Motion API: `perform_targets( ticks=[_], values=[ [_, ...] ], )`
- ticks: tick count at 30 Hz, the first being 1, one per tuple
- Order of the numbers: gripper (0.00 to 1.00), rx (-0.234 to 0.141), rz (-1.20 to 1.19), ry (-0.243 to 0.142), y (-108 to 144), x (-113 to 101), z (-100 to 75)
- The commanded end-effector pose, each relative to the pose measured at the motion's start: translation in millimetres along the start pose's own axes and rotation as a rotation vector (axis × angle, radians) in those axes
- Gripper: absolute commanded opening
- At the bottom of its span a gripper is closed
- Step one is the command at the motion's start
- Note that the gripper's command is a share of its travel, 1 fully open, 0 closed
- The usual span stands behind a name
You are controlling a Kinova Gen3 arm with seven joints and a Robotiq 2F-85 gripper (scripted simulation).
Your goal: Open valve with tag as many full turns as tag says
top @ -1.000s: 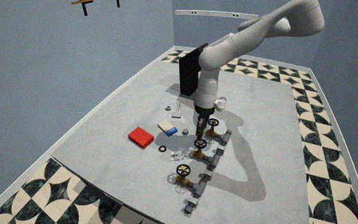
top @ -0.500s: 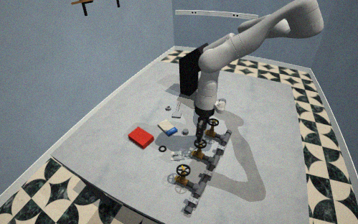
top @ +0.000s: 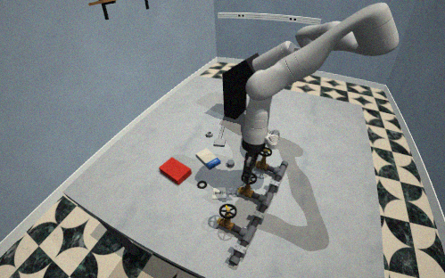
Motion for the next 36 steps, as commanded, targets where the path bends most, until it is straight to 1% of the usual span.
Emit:
perform_targets(
  ticks=[1, 13, 23, 24, 36],
  values=[
    [1.0, -0.002, 0.0, -0.001, 1, 0, 5.4],
    [1.0, -0.002, 0.0, -0.001, 1, 0, 22.6],
    [1.0, -0.002, 0.0, -0.001, 1, 0, 25.3],
    [0.62, -0.002, 0.0, -0.001, 1, 0, 25.3],
    [0.62, -0.002, 0.0, -0.001, 1, 0, 25.3]
  ],
)
Point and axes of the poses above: the point where the finger pads meet when closed, its own z axis out along the fingers, its own y axis across the jaws, x = y × z, the point moved 4 cm from there along -z, back along the fingers, and after that the axes turned 2 degrees about -z, right-handed, at the moved point
